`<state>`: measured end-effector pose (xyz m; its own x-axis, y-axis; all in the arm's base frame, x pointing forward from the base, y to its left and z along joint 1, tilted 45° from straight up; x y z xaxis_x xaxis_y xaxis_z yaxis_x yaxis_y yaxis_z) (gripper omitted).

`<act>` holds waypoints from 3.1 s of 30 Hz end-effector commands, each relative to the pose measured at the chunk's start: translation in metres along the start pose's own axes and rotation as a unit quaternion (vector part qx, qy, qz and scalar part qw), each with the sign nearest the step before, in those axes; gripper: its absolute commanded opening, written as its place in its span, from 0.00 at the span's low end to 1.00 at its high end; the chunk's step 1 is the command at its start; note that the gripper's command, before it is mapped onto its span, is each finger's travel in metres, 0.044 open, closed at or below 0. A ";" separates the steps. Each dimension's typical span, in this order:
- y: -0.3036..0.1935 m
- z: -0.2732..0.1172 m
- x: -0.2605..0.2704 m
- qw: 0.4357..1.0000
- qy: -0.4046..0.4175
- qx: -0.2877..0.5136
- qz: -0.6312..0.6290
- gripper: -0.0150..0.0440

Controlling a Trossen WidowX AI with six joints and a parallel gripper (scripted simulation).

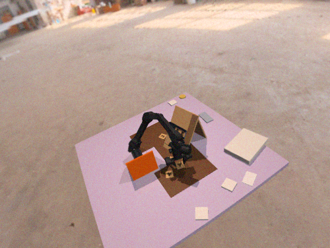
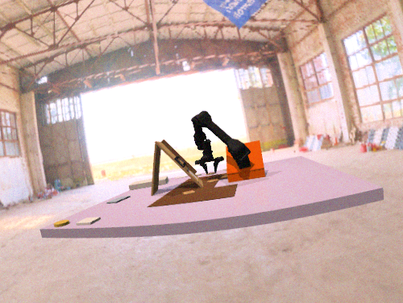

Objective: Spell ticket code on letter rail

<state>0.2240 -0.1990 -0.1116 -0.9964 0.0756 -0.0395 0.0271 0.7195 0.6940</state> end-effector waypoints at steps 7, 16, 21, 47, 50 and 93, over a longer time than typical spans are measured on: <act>0.015 -0.030 -0.013 0.997 -0.036 0.045 0.059 0.25; 0.032 -0.055 -0.025 0.989 -0.078 0.088 0.090 0.25; 0.044 -0.063 -0.031 0.985 -0.097 0.094 0.111 0.25; 0.113 -0.120 -0.049 0.922 -0.259 0.106 0.267 0.25; 0.124 -0.125 -0.051 0.914 -0.276 0.097 0.281 0.25; 0.290 -0.139 -0.021 0.807 -0.393 -0.141 0.418 0.25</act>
<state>0.2460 -0.0967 0.1859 -0.2823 0.9512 0.1250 0.5477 0.0528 0.8350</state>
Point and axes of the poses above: the point midway between the two fingers, 35 mm back from their tips, its own z axis out along the fingers, its own x axis across the jaws, y = z × x, the point moved 6 cm from there along -z, back along the fingers, and after that the axes turned 14 degrees about -z, right-handed, at the moved point
